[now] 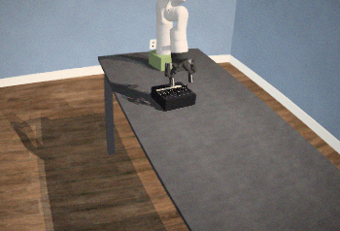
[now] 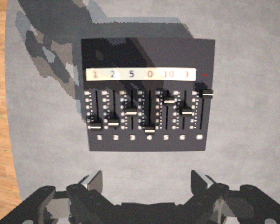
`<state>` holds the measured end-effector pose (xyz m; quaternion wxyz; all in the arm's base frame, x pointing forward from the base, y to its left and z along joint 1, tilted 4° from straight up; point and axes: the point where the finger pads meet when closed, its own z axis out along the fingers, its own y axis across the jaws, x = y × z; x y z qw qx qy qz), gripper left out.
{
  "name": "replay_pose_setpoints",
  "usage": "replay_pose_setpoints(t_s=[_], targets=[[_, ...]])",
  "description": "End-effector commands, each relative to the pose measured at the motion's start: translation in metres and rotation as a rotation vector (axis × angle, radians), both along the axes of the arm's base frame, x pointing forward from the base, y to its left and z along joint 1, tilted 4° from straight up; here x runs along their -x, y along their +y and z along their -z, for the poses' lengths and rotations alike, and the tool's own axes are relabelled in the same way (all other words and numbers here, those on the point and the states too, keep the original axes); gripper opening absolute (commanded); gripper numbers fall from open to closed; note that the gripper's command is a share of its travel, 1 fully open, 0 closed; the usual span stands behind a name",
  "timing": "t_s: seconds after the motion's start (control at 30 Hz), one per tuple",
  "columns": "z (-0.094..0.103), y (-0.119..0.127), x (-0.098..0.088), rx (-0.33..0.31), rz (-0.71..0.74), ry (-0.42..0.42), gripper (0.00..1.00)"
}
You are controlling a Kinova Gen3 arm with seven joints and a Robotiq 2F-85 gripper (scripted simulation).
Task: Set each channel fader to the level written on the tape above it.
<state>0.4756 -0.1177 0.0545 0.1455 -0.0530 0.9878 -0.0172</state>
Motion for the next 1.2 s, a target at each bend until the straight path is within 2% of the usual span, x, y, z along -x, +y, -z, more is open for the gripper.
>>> replay_pose_setpoints(t_s=[0.0,1.17], targets=[[-0.0008,-0.0001,-0.0005,0.0,0.0,-0.002,1.0],[-0.0038,0.0017,0.0012,-0.005,0.002,0.008,1.0]])
